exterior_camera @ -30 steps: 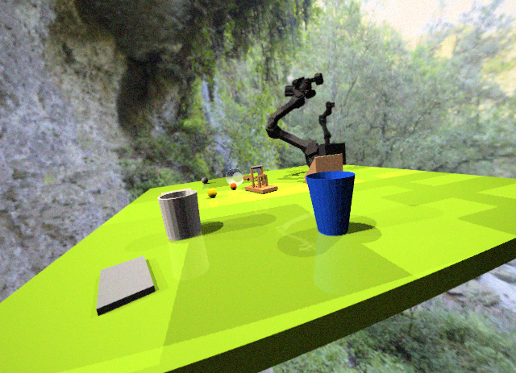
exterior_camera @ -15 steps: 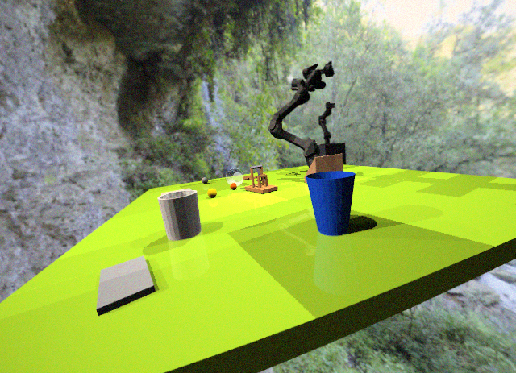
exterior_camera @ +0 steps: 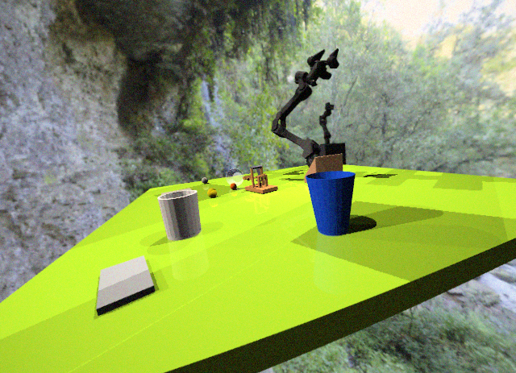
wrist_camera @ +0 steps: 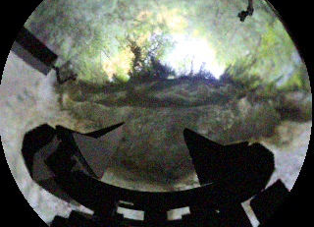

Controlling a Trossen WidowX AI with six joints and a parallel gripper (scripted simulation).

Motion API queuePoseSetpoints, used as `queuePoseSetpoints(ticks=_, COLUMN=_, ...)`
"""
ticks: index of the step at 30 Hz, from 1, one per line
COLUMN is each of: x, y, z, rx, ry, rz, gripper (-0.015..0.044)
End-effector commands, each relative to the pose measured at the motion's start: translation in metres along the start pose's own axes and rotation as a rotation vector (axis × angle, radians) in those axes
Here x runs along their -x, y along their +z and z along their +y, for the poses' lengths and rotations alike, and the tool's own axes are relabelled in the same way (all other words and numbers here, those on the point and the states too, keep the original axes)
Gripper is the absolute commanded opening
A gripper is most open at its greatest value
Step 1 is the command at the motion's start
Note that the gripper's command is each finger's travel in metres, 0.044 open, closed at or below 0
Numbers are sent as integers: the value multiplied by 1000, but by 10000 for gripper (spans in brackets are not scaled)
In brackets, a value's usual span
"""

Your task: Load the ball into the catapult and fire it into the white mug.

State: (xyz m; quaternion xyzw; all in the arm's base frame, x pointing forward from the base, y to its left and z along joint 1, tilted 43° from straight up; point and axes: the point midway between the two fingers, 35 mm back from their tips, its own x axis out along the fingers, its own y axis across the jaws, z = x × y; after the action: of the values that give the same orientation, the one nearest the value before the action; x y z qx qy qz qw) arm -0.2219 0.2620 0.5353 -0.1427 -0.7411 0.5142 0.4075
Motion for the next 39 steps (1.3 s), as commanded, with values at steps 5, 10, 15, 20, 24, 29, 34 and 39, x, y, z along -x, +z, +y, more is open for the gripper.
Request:
queuePoseSetpoints(ticks=5, x=-1, y=-54, z=62, rx=-15, ry=200, rz=167, gripper=440)
queuePoseSetpoints(ticks=10, x=7, y=-88, z=93, rx=-11, ry=304, rz=270, gripper=440)
queuePoseSetpoints(ticks=15, x=20, y=-123, z=122, rx=-11, ry=405, rz=376, gripper=440)
queuePoseSetpoints(ticks=20, x=42, y=-158, z=153, rx=-27, ry=523, rz=493, gripper=440)
queuePoseSetpoints(ticks=24, x=64, y=-185, z=176, rx=-43, ry=615, rz=590, gripper=440)
queuePoseSetpoints(ticks=29, x=94, y=-213, z=196, rx=-88, ry=703, rz=702, gripper=440)
queuePoseSetpoints(ticks=34, x=126, y=-238, z=213, rx=-141, ry=777, rz=815, gripper=440)
queuePoseSetpoints(ticks=39, x=162, y=-260, z=230, rx=-173, ry=868, rz=934, gripper=440)
